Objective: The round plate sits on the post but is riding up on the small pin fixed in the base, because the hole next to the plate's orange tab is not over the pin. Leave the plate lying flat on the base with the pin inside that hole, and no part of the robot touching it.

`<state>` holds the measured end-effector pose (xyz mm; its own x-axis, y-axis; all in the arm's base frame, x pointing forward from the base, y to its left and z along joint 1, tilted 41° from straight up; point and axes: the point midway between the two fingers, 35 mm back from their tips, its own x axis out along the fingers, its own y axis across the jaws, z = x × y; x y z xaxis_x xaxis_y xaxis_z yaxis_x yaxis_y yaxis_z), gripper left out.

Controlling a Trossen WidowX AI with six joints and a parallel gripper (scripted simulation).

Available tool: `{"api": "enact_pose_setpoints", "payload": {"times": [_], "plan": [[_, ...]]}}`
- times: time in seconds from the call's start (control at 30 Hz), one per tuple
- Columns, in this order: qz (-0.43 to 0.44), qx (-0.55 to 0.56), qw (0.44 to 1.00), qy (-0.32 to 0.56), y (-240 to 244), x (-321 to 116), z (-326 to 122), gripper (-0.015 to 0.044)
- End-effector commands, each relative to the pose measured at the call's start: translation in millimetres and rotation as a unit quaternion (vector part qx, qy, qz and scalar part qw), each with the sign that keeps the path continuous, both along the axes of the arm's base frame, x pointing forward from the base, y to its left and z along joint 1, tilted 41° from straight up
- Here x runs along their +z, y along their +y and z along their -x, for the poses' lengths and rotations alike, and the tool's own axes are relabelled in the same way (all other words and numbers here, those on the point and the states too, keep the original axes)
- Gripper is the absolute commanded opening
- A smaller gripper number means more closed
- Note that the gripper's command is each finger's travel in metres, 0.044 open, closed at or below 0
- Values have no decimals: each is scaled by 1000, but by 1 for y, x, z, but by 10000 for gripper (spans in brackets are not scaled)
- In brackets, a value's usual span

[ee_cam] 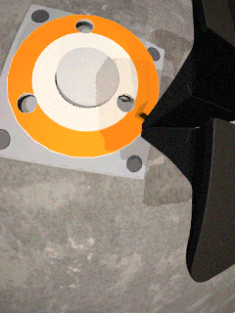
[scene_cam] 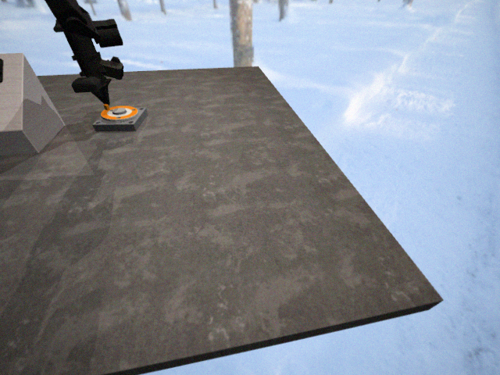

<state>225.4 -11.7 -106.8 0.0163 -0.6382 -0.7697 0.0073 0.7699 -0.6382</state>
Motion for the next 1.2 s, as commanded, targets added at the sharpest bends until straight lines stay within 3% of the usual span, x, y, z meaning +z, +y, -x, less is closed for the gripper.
{"api": "enact_pose_setpoints", "payload": {"times": [0.0, 0.6, 1.0, 1.17], "plan": [[4, 2, 1000, 6, -4, 1, 6, 0], [5, 2, 1000, 6, -13, 7, 11, 0], [3, 2, 1000, 6, 19, 43, 13, 0], [5, 7, 1000, 8, 14, 38, 13, 0]]}}
